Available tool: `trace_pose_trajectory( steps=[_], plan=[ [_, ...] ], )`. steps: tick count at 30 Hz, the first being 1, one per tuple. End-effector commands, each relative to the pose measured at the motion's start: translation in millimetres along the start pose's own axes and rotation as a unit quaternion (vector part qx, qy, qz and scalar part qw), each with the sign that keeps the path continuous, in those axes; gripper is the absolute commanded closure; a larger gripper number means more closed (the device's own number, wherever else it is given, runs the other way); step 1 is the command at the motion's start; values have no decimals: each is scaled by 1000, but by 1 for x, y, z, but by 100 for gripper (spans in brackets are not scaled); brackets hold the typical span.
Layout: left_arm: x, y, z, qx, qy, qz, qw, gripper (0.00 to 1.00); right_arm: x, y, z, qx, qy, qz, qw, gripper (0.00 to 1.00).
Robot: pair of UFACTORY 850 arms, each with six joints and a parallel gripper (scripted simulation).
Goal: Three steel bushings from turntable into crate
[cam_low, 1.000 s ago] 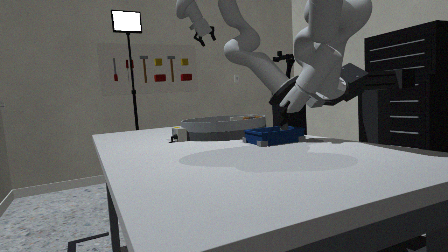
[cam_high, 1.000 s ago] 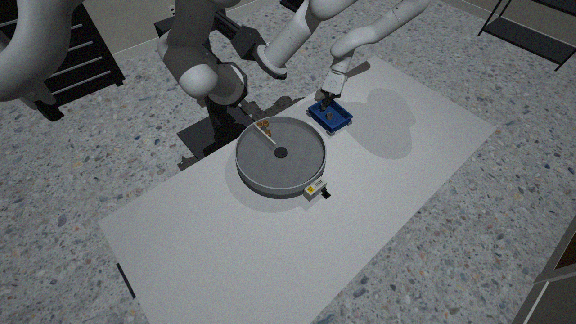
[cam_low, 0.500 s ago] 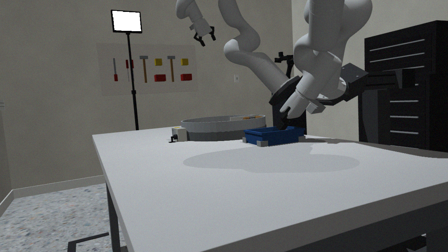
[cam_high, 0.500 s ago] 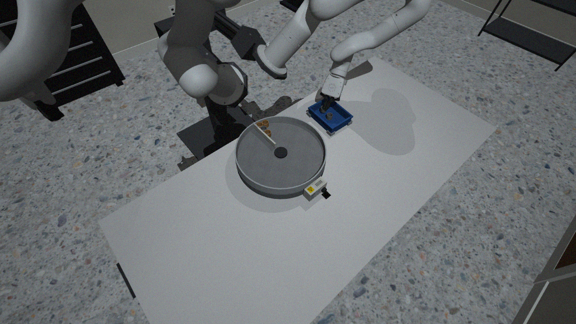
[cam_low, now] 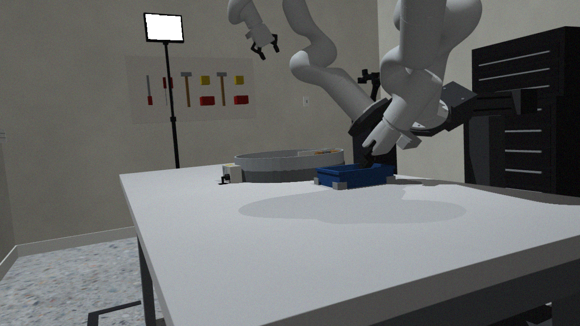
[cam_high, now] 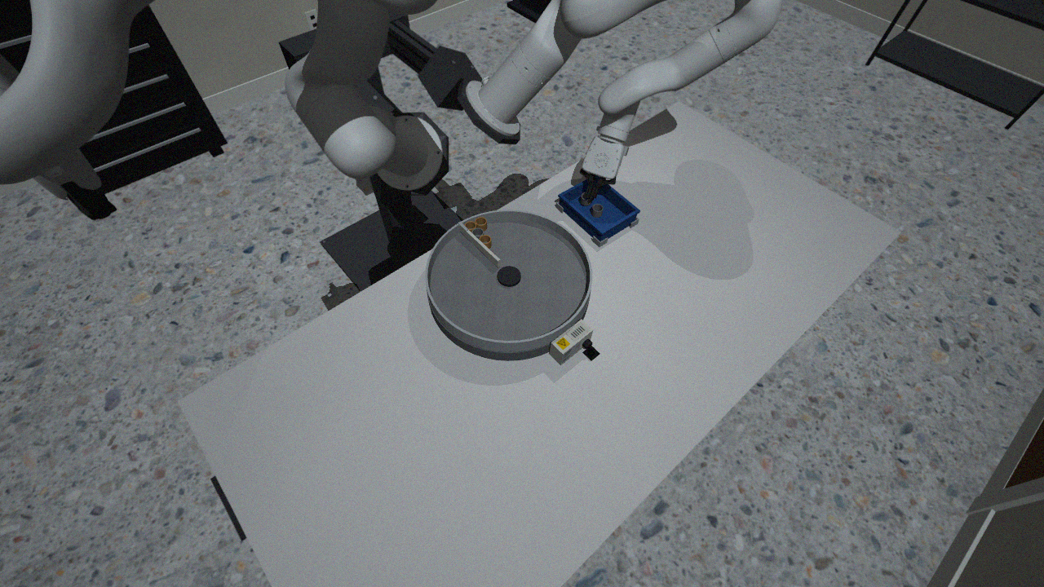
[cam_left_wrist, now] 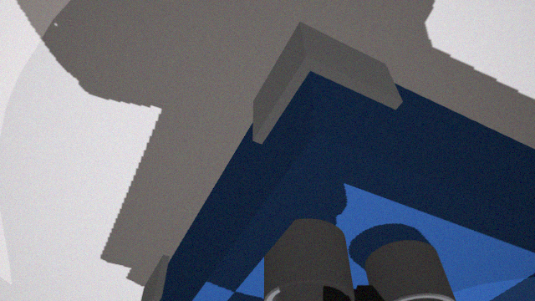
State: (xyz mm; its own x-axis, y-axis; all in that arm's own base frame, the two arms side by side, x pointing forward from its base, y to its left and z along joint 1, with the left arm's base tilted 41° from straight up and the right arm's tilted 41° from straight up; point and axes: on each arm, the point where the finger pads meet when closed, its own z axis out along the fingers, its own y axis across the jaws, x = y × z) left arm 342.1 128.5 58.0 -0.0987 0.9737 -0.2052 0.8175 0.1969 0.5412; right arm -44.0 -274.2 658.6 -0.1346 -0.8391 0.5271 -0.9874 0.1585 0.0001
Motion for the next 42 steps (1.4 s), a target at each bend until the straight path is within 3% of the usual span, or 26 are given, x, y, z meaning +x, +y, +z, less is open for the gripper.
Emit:
trace_pose_trajectory(
  steps=[1,42],
  plan=[
    [0,0,0,0,0,0,1000,100,0,0,-1,0,1,0,1000,0],
    [4,0,4,0,0,0,1000,100,0,0,-1,0,1,0,1000,0]
  ],
)
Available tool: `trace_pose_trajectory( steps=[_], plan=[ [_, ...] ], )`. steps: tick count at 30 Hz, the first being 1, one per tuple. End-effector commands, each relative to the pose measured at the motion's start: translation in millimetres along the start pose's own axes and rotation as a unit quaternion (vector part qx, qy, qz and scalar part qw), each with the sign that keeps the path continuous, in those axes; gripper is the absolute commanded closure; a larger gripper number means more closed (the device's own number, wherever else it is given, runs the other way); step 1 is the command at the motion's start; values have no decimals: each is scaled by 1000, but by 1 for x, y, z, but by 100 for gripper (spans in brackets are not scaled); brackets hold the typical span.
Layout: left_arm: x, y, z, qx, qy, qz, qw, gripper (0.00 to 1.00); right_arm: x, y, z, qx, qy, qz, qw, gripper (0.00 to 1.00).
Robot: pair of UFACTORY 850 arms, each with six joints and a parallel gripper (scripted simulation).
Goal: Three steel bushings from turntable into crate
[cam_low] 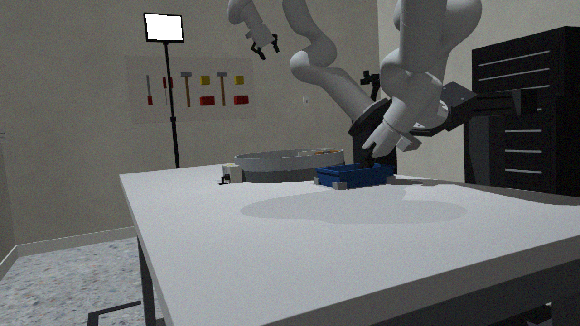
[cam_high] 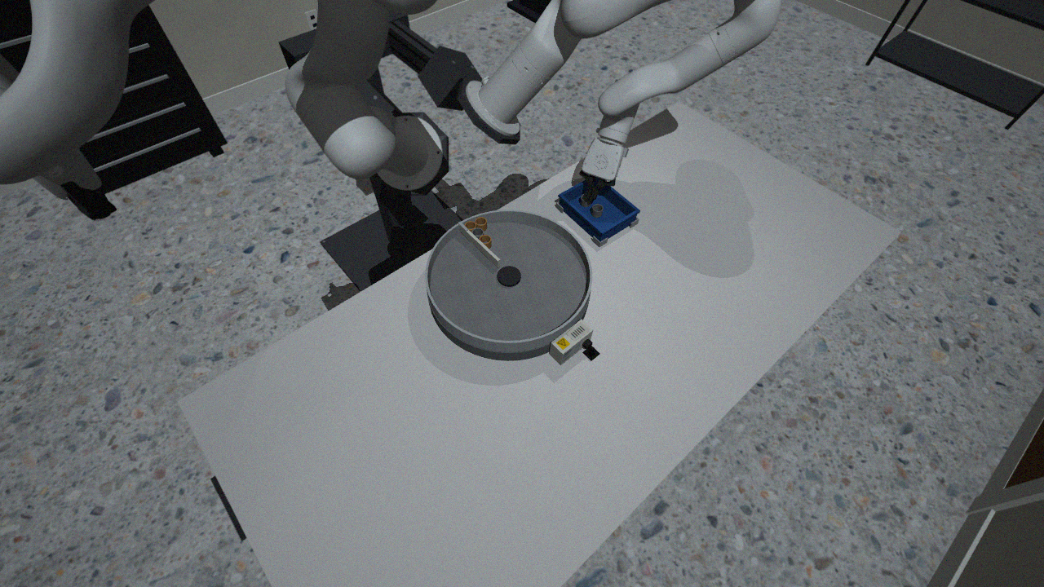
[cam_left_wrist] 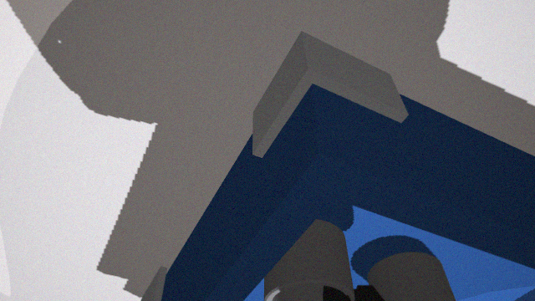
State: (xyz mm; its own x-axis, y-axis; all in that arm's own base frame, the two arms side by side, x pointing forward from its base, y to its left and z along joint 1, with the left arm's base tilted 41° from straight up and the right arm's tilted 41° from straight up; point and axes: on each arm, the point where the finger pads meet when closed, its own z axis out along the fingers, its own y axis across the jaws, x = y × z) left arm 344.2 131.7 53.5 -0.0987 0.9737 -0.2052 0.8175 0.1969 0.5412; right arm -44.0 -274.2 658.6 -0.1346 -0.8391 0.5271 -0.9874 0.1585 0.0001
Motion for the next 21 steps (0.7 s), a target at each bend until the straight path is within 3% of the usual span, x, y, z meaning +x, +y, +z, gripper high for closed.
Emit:
trace_pose_trajectory(
  steps=[1,7,8,21],
  plan=[
    [0,0,0,0,0,0,1000,100,0,0,-1,0,1,0,1000,0],
    [0,0,0,0,0,0,1000,100,0,0,-1,0,1,0,1000,0],
    [0,0,0,0,0,0,1000,88,0,0,-1,0,1,0,1000,0],
    [0,0,0,0,0,0,1000,88,0,0,-1,0,1,0,1000,0]
  ],
)
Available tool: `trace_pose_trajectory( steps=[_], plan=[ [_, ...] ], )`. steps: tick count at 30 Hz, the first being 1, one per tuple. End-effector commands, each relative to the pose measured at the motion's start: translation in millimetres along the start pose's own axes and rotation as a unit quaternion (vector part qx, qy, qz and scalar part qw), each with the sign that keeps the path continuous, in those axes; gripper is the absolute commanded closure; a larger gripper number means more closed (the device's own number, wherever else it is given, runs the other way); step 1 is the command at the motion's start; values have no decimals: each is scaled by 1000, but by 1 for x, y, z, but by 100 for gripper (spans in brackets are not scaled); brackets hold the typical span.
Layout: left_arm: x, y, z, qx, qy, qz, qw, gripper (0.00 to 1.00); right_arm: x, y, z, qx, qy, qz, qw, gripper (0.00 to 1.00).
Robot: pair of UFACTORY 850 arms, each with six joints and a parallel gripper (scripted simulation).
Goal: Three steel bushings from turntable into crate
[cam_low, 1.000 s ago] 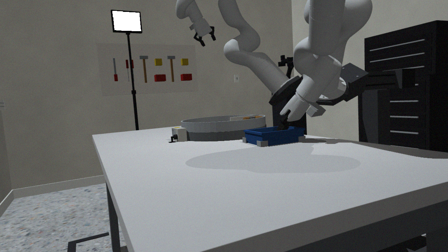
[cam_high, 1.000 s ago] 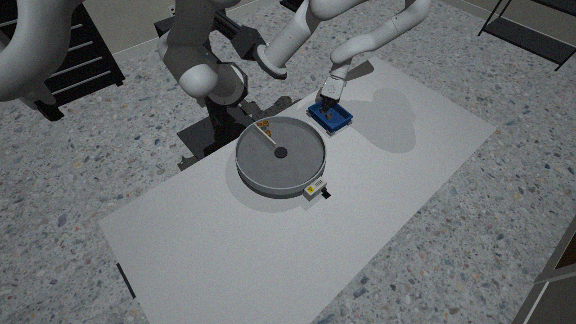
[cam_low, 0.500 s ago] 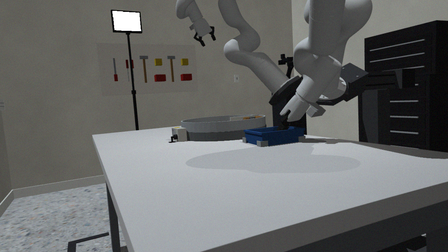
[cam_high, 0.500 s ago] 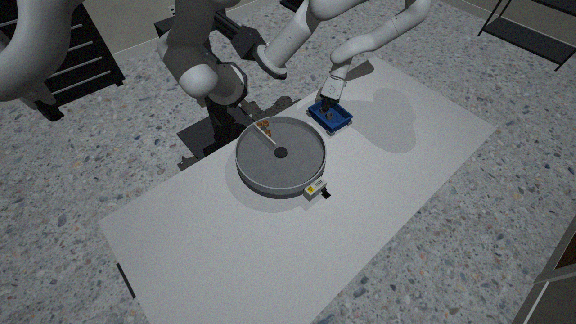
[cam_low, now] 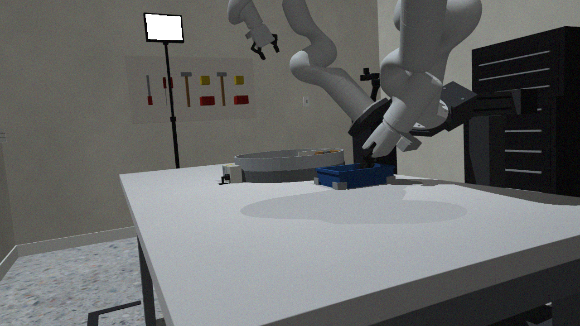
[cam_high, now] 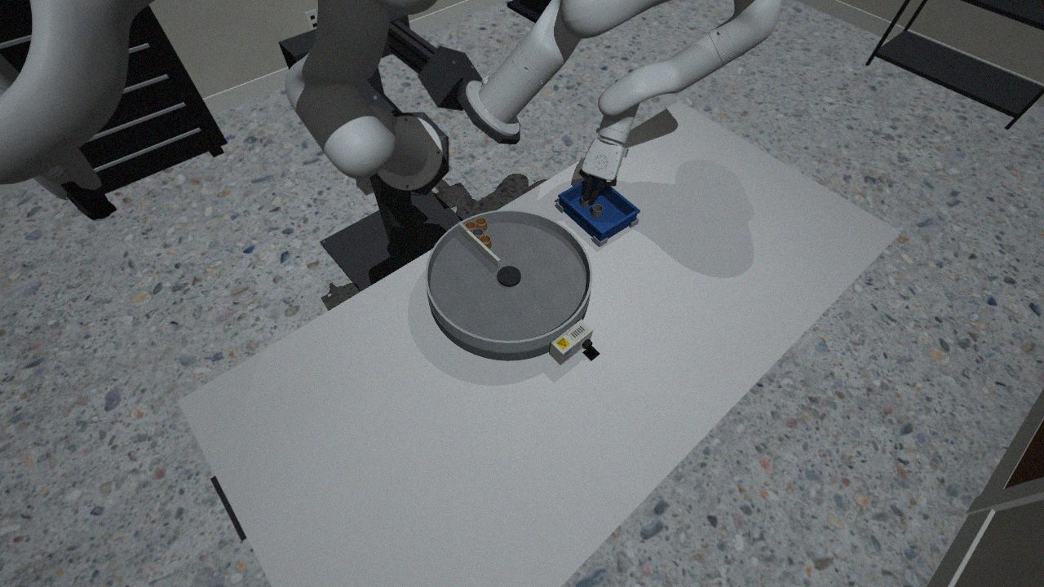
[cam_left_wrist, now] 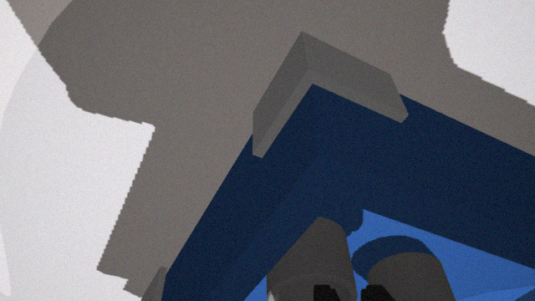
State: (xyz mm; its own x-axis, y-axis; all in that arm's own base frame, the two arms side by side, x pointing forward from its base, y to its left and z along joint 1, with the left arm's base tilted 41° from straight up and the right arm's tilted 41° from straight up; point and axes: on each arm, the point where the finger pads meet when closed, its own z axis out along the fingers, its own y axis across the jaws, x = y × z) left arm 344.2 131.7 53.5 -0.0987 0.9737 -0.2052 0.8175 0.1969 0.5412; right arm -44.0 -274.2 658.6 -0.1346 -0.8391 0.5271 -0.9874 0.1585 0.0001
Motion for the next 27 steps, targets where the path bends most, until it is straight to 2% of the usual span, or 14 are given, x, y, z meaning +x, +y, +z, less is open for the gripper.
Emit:
trace_pose_trajectory(
  steps=[1,27],
  plan=[
    [0,0,0,0,0,0,1000,88,0,0,-1,0,1,0,1000,0],
    [-5,0,-6,0,0,0,1000,88,0,0,-1,0,1,0,1000,0]
  ],
)
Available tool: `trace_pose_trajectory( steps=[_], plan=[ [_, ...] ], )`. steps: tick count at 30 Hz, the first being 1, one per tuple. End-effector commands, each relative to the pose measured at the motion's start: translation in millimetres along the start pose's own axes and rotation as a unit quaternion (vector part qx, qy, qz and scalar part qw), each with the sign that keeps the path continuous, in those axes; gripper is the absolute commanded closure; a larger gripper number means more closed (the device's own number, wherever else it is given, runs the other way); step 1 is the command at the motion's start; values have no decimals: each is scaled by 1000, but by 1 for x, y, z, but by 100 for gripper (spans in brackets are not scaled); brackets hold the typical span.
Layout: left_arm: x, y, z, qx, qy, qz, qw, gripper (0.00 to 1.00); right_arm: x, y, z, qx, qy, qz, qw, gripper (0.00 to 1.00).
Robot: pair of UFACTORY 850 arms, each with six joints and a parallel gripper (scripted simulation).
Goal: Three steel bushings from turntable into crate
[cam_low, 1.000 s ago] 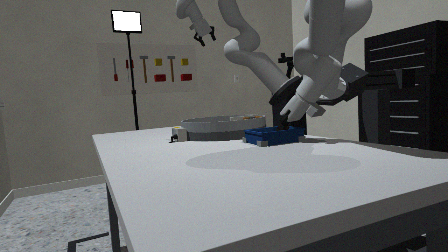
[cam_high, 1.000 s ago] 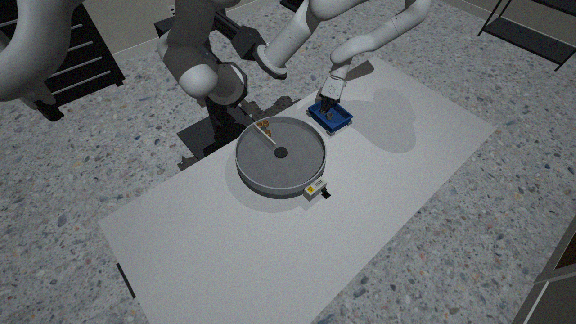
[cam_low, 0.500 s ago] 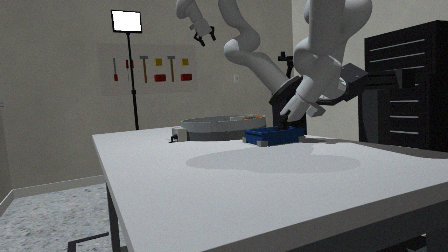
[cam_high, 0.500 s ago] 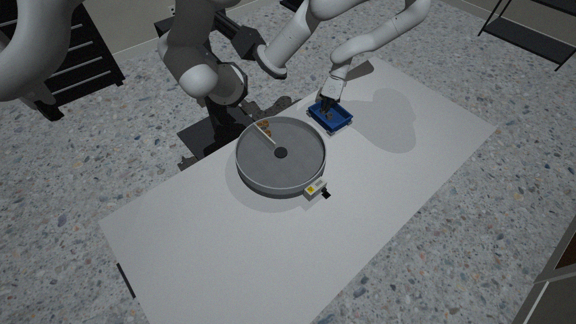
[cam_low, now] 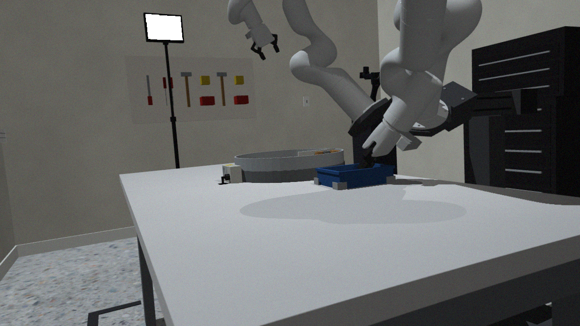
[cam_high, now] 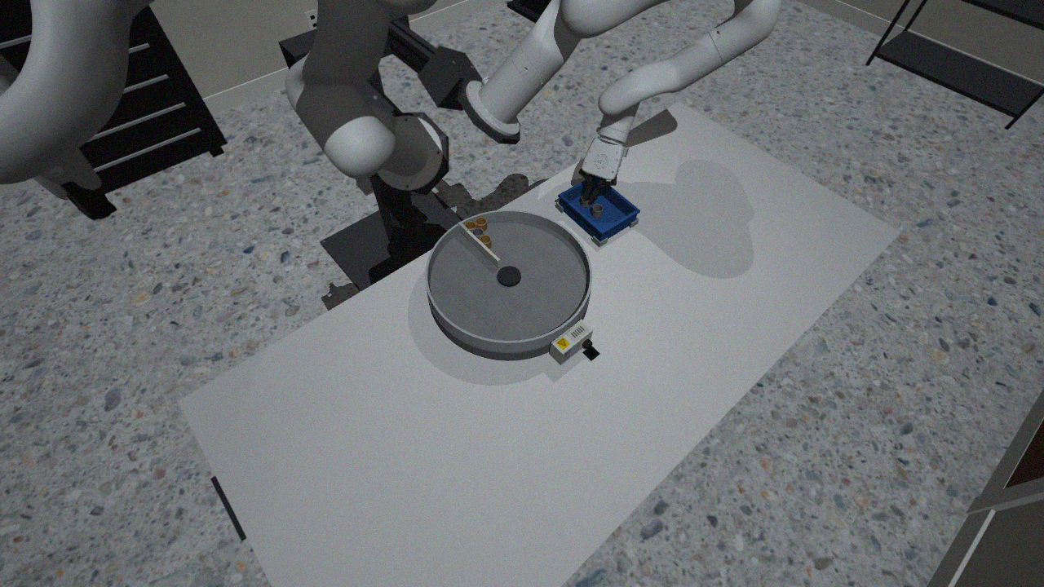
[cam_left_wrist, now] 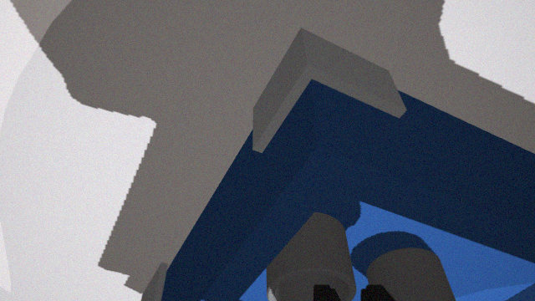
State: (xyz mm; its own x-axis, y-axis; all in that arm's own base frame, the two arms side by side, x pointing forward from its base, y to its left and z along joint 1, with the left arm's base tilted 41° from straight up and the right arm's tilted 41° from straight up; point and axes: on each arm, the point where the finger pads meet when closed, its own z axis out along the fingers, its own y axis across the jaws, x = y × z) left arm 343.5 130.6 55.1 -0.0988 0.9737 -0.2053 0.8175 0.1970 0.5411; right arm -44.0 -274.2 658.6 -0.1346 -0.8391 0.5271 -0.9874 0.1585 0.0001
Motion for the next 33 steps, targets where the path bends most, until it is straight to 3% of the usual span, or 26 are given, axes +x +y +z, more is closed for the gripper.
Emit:
trace_pose_trajectory(
  steps=[1,18,33],
  plan=[
    [-5,0,-6,0,0,0,1000,88,0,0,-1,0,1,0,1000,0],
    [-47,1,-56,0,0,0,1000,88,0,0,-1,0,1,0,1000,0],
    [-55,1,-66,0,0,0,1000,88,0,0,-1,0,1,0,1000,0]
  ],
)
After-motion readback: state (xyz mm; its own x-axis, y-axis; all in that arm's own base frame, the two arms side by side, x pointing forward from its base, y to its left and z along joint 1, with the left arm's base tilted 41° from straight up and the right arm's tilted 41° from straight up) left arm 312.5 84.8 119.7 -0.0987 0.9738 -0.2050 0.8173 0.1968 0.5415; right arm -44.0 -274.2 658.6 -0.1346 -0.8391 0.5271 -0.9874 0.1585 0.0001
